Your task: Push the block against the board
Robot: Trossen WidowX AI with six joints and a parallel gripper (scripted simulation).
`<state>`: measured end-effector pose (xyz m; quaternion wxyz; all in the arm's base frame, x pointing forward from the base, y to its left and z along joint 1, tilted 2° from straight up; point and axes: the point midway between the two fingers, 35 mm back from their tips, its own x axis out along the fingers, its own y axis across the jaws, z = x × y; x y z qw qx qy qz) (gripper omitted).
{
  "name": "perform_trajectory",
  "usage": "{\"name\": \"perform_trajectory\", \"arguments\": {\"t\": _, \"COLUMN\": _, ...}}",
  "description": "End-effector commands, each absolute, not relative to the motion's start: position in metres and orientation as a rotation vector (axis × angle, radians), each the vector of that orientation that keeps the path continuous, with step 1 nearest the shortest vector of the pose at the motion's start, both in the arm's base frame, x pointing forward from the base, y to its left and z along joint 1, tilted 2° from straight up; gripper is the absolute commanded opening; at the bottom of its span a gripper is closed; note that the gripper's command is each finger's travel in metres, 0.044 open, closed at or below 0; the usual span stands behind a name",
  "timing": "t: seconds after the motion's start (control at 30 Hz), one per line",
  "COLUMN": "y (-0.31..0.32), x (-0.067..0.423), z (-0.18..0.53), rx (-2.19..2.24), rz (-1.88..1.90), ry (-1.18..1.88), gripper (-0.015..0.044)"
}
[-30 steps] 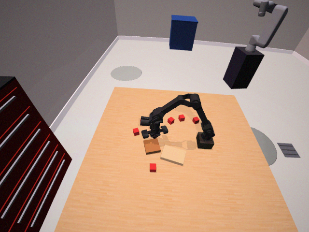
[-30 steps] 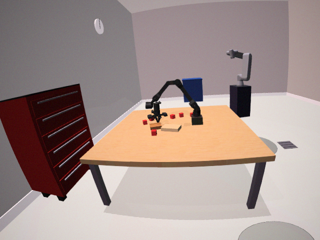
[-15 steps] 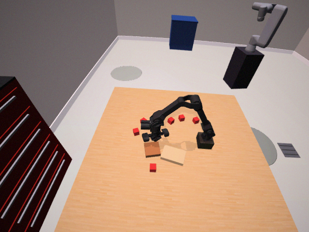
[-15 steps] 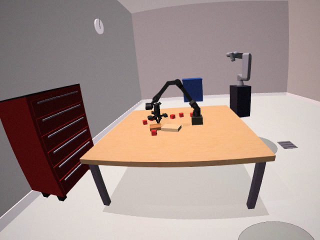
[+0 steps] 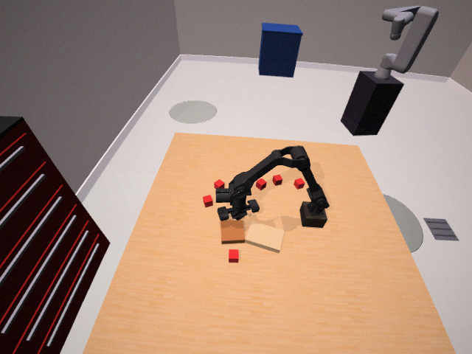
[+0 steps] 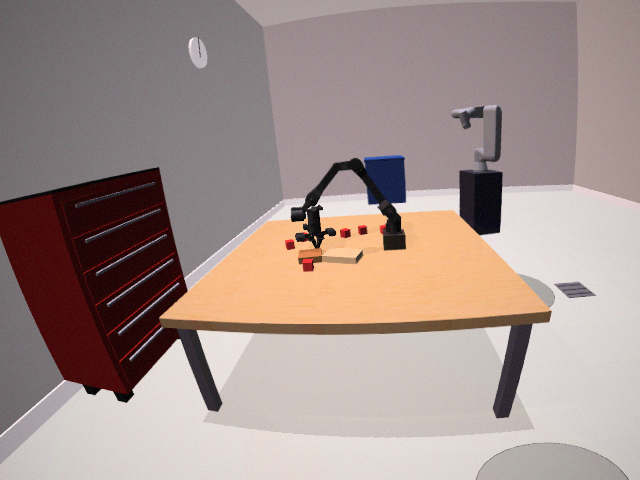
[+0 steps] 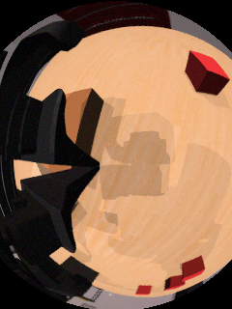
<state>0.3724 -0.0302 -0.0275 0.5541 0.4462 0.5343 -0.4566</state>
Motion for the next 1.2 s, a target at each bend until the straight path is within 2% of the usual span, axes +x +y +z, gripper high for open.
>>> {"name": "perform_trajectory", "arguments": {"t": 0.0, "y": -0.031, "x": 0.372, "z": -0.029, "rx": 1.055, "rz": -1.078, "ry": 1.272, "gripper": 0.0000}}
{"name": "perform_trajectory", "arguments": {"t": 1.0, "y": -0.079, "x": 0.381, "z": -0.028, "rx": 1.052, "rz": -1.080, "ry": 1.269, "gripper": 0.0000}}
{"name": "perform_trajectory", "arguments": {"t": 1.17, "y": -0.074, "x": 0.381, "z": 0.024, "rx": 1.053, "rz": -1.079, "ry": 1.269, "gripper": 0.0000}}
